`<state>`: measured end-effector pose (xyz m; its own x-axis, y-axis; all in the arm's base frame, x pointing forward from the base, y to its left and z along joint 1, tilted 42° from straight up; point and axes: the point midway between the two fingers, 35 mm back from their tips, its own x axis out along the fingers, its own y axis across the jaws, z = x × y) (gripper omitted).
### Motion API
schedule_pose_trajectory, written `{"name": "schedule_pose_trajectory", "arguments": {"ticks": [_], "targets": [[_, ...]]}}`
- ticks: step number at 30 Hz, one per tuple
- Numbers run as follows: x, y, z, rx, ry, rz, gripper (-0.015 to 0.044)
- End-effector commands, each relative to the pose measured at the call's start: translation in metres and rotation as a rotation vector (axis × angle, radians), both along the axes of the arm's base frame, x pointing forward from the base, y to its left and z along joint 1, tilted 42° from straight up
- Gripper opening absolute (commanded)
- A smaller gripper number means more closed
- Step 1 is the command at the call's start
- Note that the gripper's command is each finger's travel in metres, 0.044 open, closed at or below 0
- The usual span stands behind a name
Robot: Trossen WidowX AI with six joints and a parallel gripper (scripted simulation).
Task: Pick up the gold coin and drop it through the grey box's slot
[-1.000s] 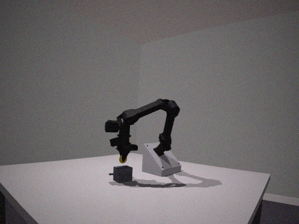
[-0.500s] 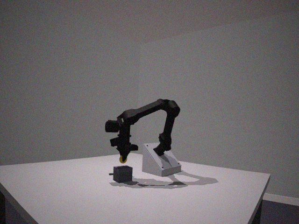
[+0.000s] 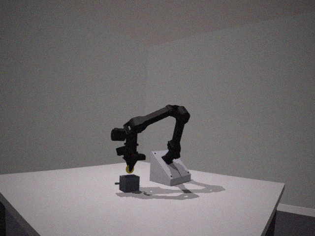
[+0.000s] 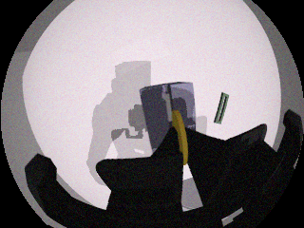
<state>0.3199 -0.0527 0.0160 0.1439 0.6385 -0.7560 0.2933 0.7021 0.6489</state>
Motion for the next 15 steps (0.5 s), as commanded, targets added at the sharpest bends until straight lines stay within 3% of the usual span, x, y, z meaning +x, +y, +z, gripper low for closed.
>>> {"name": "schedule_pose_trajectory", "arguments": {"ticks": [1, 15], "targets": [[-0.0003, 0.0024, -0.0017, 0.005, 0.003, -0.003, 0.0000], [0.0017, 0.0074, -0.0078, 0.005, 0.001, -0.002, 0.0000]]}}
